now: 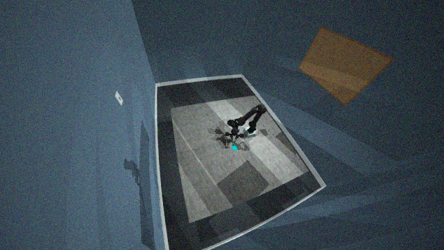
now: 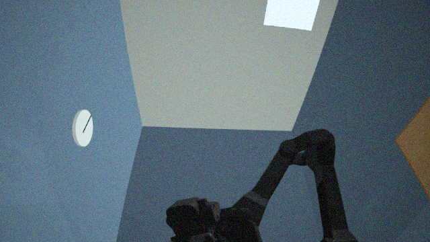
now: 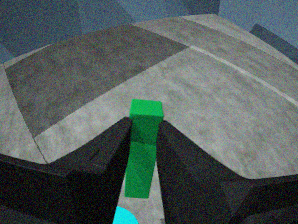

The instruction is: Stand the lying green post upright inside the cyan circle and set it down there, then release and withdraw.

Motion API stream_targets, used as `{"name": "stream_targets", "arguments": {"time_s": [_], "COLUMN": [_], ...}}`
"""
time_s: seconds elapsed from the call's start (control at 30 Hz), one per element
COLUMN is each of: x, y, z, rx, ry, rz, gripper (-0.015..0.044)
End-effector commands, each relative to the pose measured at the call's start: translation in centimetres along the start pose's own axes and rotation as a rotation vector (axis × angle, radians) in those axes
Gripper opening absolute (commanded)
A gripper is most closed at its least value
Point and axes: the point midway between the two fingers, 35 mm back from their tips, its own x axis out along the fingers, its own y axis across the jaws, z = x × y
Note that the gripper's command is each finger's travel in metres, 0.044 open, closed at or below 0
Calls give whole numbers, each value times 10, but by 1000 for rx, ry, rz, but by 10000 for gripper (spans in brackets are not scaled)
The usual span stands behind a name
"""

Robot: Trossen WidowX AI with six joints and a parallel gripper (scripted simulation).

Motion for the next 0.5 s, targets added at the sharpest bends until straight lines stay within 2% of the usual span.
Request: {"name": "stream_targets", "arguments": {"time_s": [0.0, 0.47], "x": [-3, -12], "y": [4, 10], "z": [-2, -2], "rx": [1, -29], "ry": [-23, -98], "rz": [5, 19], "gripper": [23, 23]}}
